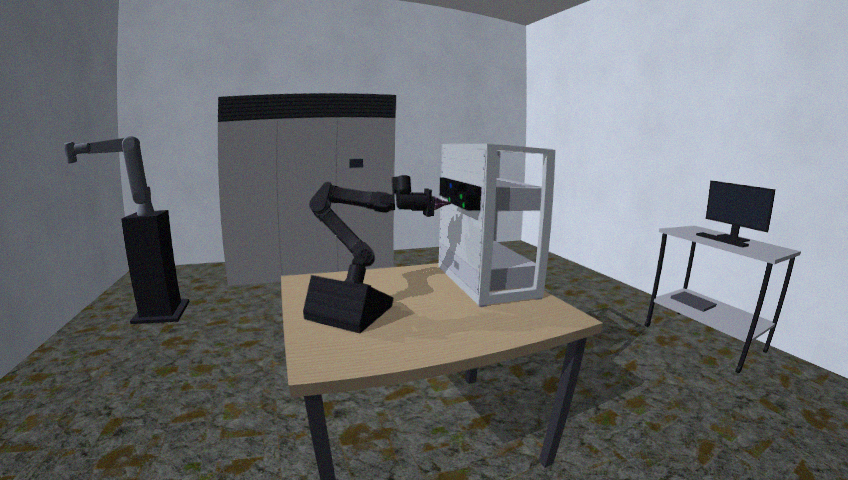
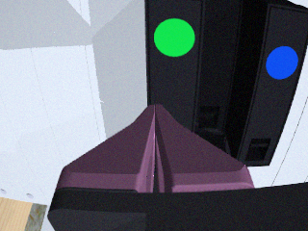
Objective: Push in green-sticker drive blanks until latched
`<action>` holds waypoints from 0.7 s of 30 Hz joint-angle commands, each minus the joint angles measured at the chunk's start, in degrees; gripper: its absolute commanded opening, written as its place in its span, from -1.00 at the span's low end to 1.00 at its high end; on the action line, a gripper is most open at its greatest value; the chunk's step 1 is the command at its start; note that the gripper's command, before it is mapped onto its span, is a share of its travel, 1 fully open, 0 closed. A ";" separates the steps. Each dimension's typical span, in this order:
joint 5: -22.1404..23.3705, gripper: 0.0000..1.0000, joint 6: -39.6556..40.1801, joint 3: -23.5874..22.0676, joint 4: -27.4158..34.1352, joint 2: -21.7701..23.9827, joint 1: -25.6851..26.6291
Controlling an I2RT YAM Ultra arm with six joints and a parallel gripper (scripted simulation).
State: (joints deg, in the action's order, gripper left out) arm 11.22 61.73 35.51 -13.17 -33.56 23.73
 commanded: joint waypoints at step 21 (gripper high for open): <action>-1.11 -1.00 -0.12 4.16 1.74 -0.19 -0.60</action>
State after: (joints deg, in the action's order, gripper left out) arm 11.16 61.73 36.71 -12.27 -33.71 23.73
